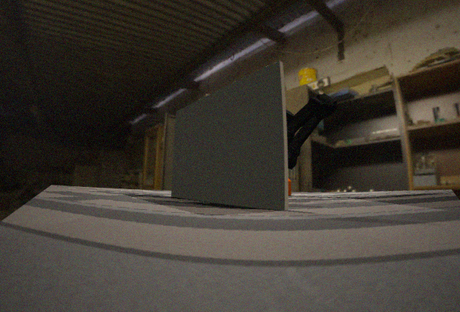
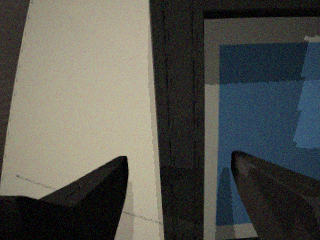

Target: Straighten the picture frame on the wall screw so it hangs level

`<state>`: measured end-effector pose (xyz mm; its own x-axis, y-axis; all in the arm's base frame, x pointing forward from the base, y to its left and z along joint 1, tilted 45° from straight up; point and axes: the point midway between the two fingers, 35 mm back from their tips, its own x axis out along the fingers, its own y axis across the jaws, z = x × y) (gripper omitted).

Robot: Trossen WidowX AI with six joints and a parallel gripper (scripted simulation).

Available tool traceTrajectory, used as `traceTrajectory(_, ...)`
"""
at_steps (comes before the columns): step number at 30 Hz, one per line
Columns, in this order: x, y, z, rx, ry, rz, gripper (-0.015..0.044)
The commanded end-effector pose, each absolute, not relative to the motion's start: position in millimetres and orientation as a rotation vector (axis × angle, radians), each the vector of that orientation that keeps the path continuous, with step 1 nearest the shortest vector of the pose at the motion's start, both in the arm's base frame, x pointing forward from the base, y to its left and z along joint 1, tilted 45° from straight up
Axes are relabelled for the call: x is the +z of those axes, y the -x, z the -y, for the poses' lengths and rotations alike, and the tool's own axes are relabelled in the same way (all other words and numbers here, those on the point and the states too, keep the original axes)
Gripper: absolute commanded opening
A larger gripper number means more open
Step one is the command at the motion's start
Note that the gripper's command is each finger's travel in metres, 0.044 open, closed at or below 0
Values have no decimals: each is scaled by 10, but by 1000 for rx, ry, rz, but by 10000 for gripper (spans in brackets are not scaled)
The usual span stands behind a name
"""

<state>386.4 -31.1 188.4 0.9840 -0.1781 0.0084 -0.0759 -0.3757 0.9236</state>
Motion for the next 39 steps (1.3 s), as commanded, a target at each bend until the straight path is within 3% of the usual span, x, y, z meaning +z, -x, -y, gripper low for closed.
traceTrajectory(1,1888,-3892,321,-108,-1955,182,260)
traceTrajectory(12,1888,-3892,321,-108,-1955,182,260)
traceTrajectory(19,1888,-3892,321,-108,-1955,182,76)
traceTrajectory(27,1888,-3892,321,-108,-1955,182,3)
traceTrajectory(39,1895,-3889,324,-108,-1955,182,0)
